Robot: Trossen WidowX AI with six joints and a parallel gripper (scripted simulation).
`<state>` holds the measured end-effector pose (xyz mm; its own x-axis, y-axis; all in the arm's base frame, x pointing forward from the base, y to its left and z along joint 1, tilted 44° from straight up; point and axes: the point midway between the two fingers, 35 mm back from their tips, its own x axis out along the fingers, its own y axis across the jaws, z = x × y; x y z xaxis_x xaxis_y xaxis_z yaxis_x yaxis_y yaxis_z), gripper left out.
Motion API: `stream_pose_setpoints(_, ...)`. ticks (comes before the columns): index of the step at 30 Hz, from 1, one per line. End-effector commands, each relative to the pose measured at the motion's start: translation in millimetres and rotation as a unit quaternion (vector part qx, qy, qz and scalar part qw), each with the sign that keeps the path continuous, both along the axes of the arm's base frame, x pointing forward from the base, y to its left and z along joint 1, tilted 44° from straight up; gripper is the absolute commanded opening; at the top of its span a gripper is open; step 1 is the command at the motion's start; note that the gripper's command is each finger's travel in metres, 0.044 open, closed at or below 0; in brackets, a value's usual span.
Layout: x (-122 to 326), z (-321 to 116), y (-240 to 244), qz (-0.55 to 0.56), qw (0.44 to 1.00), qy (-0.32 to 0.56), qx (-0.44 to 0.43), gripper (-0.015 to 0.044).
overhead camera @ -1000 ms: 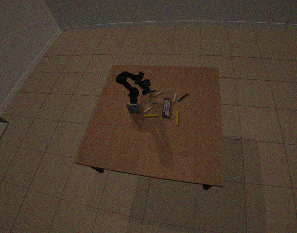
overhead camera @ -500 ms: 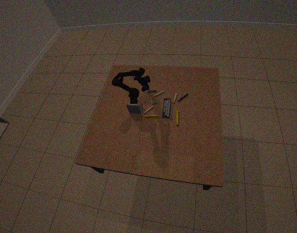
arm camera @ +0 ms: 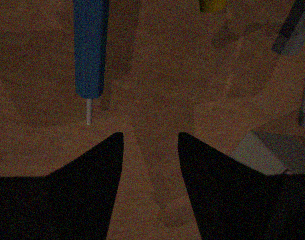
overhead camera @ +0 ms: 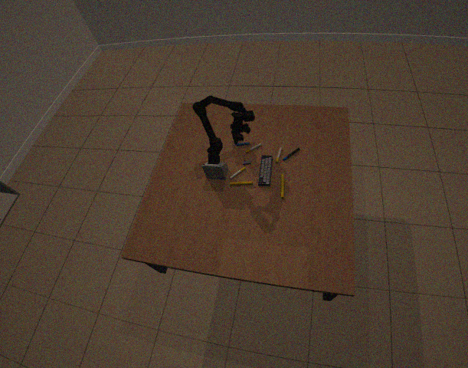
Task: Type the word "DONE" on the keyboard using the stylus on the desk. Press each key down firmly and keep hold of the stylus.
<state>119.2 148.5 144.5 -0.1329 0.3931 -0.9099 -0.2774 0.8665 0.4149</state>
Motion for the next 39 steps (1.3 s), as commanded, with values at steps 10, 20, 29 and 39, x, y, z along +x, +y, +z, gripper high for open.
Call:
stream_pose_setpoints(10, 35.7, 22.3, 9.3, 0.031, 0.978, 0.165, 0.122, 0.0150)
stream_pose_setpoints(20, 36.1, 18.0, 13.6, 0.031, 0.978, 0.165, 0.122, 0.0150)
stream_pose_setpoints(29, 36.6, 12.4, 19.0, 0.031, 0.978, 0.165, 0.122, 0.0150)
stream_pose_setpoints(39, 37.1, 6.4, 24.7, 0.031, 0.978, 0.165, 0.122, 0.0150)
